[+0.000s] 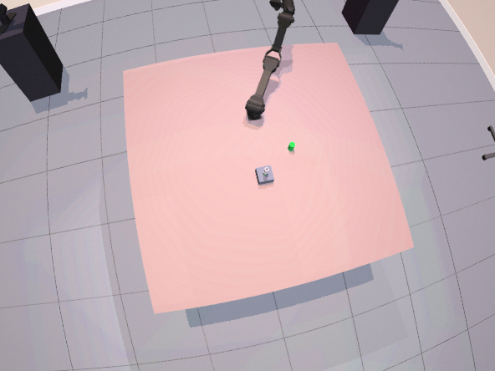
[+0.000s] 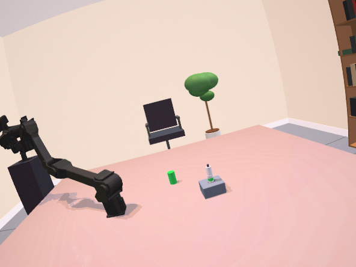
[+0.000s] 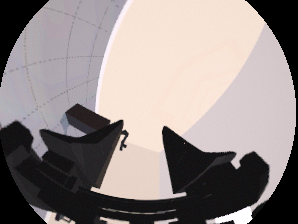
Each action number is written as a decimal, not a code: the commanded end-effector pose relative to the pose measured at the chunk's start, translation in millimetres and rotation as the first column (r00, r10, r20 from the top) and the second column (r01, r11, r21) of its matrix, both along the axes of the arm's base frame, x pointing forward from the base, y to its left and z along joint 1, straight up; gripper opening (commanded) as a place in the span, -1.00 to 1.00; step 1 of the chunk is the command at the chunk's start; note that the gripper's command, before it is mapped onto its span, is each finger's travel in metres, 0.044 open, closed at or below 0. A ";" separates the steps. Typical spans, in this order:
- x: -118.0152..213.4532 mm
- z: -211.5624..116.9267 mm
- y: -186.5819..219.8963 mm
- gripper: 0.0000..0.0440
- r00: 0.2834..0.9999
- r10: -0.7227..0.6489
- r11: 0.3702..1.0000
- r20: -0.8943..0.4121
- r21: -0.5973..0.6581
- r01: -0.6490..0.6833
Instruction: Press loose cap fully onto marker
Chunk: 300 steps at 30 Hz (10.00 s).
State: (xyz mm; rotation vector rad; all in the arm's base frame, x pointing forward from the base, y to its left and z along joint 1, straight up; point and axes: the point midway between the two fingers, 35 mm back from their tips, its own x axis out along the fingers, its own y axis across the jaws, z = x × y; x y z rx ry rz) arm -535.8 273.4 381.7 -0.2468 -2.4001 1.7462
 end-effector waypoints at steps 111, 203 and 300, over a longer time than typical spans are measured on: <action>179.1 272.1 -171.4 0.32 0.311 0.101 0.943 -0.945 0.191 0.275; 449.5 277.0 -257.4 0.34 -0.618 0.007 1.000 -0.786 0.005 0.005; 682.3 87.3 -157.1 0.43 -0.840 -0.442 0.893 0.313 0.074 -0.443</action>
